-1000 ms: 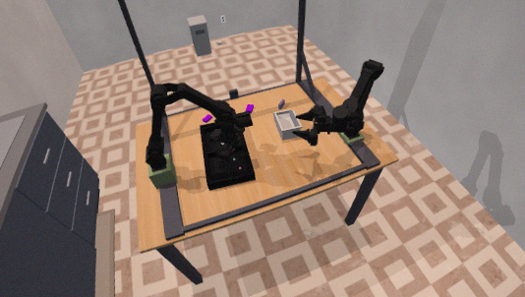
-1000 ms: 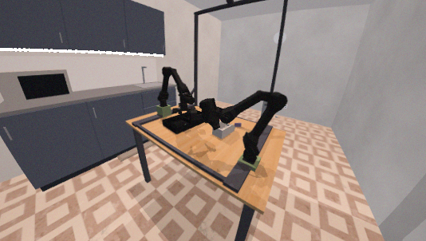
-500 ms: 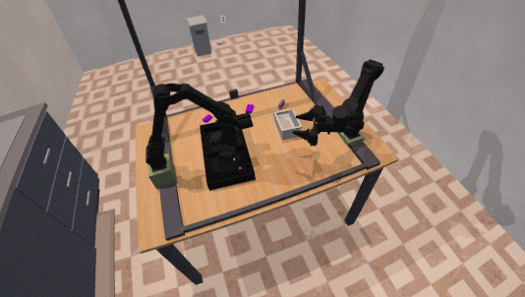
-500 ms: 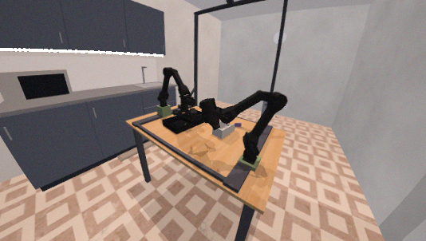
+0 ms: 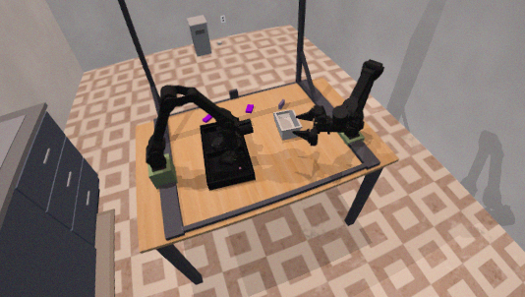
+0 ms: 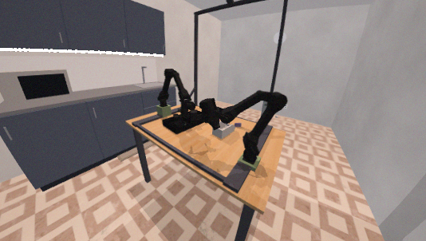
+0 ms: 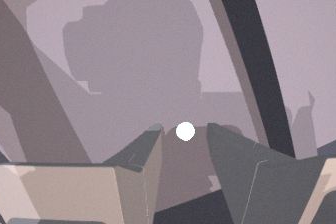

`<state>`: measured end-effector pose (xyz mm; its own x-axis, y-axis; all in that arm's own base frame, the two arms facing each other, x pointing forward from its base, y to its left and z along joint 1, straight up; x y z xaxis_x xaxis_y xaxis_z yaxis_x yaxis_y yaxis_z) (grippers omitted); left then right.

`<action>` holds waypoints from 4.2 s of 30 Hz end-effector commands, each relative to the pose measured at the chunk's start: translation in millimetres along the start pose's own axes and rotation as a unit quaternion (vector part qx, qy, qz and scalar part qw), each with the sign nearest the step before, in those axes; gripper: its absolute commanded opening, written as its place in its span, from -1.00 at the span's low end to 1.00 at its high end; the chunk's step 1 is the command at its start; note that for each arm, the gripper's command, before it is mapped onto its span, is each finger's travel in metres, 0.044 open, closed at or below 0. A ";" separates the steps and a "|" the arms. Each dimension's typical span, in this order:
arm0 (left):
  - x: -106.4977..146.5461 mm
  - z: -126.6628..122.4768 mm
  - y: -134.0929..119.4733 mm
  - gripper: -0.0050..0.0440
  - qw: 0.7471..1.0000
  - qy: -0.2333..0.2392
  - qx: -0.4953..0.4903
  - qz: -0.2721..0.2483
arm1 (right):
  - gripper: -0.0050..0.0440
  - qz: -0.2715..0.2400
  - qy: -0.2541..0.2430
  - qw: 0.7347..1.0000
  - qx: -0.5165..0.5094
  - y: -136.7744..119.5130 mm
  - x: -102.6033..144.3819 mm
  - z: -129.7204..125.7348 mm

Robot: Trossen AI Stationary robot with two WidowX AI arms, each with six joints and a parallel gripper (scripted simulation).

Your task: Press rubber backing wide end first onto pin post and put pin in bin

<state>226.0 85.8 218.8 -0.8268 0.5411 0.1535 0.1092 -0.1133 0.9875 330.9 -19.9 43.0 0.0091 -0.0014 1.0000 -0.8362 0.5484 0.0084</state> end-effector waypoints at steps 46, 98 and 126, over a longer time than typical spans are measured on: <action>0.9 0.7 5.3 1.00 1.000 0.002 -0.010 -0.005 | -1.00 0.012 -0.009 1.000 0.000 49.0 69.3 -51.4; 0.9 0.7 5.3 1.00 1.000 0.002 -0.010 -0.005 | -1.00 0.007 -0.006 1.000 -0.001 82.2 19.1 -90.3; 0.9 0.7 5.3 1.00 1.000 0.002 -0.010 -0.005 | -1.00 0.008 -0.008 1.000 -0.001 81.8 13.1 -91.1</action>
<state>226.0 85.8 218.8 -0.8268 0.5411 0.1535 0.1092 -0.1133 0.9875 309.9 99.8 51.9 0.0055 -0.0028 1.0000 -0.8368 0.5475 0.0061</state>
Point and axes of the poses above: on each arm, the point midway between the two fingers, 35 mm back from their tips, its own x axis back along the fingers, its own z axis across the jaws, y = z × x, the point moved 10 cm from there along x, back along the fingers, and after that the axes turned 2 degrees about -x, right-handed, at the moved point
